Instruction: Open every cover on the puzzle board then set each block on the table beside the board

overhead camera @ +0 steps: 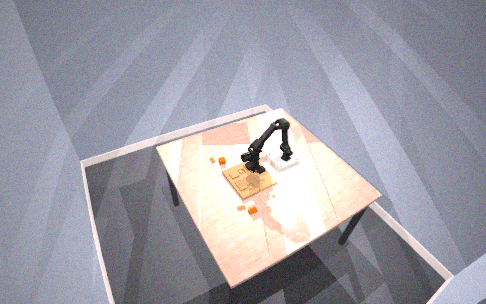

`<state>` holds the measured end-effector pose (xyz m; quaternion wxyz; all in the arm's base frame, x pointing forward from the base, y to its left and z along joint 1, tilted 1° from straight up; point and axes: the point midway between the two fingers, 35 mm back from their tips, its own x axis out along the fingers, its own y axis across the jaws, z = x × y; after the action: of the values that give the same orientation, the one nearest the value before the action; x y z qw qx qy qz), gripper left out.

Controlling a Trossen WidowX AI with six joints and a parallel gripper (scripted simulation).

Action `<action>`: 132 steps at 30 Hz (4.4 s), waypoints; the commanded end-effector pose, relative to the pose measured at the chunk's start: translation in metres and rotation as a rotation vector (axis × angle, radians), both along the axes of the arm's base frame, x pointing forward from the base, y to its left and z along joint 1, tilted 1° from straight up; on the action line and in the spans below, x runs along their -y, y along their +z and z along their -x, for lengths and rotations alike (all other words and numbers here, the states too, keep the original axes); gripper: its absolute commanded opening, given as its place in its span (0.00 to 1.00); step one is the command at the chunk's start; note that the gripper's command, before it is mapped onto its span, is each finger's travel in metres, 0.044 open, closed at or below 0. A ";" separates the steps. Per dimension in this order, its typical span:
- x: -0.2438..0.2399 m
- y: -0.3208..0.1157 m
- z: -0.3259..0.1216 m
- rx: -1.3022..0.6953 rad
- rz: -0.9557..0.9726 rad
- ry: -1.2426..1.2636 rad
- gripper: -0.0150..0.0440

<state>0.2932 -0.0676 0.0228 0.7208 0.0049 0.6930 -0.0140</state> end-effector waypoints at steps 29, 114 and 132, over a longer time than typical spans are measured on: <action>-0.001 0.053 0.002 -0.013 0.041 1.037 0.50; -0.001 -0.001 0.000 -0.015 0.045 1.142 0.50; -0.001 -0.004 0.000 -0.013 0.047 1.138 0.40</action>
<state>0.2933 -0.0666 0.0179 0.6101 -0.3852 0.5907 0.3613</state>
